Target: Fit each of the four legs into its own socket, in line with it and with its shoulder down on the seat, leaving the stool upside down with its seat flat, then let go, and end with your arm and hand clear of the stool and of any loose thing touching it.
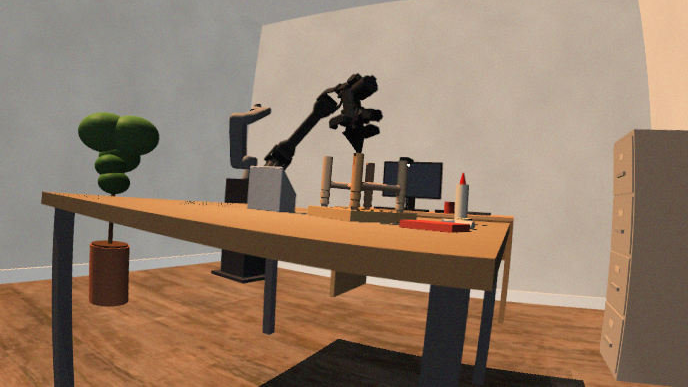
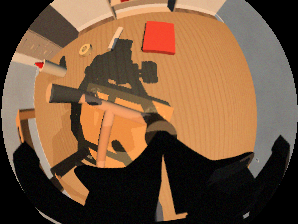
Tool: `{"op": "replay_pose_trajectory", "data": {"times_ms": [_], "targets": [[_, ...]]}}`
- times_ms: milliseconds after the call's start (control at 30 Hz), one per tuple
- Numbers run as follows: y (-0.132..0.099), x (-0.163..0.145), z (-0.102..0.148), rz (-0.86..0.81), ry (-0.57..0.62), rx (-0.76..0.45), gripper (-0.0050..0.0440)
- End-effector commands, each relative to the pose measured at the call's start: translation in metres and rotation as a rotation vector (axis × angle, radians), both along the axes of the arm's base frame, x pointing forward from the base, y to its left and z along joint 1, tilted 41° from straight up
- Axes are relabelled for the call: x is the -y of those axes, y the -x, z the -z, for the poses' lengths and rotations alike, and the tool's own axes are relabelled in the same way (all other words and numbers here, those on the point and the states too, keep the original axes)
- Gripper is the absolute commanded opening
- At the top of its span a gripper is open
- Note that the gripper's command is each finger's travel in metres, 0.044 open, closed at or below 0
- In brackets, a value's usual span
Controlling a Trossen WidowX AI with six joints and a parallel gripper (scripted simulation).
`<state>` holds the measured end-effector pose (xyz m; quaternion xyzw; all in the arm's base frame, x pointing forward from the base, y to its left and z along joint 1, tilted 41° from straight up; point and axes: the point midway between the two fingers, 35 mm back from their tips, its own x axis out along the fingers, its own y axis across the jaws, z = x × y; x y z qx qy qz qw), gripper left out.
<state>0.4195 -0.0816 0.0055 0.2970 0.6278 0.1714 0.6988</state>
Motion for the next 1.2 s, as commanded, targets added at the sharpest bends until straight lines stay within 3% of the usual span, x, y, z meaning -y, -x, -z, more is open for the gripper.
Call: {"op": "replay_pose_trajectory", "data": {"times_ms": [0, 467, 1167], "targets": [[0.003, -0.004, 0.004, 0.000, -0.006, -0.009, 0.0000], [0.003, -0.006, 0.007, 0.001, -0.006, -0.008, 0.0000], [-0.003, 0.015, -0.015, 0.009, -0.002, 0.003, 0.0000]]}}
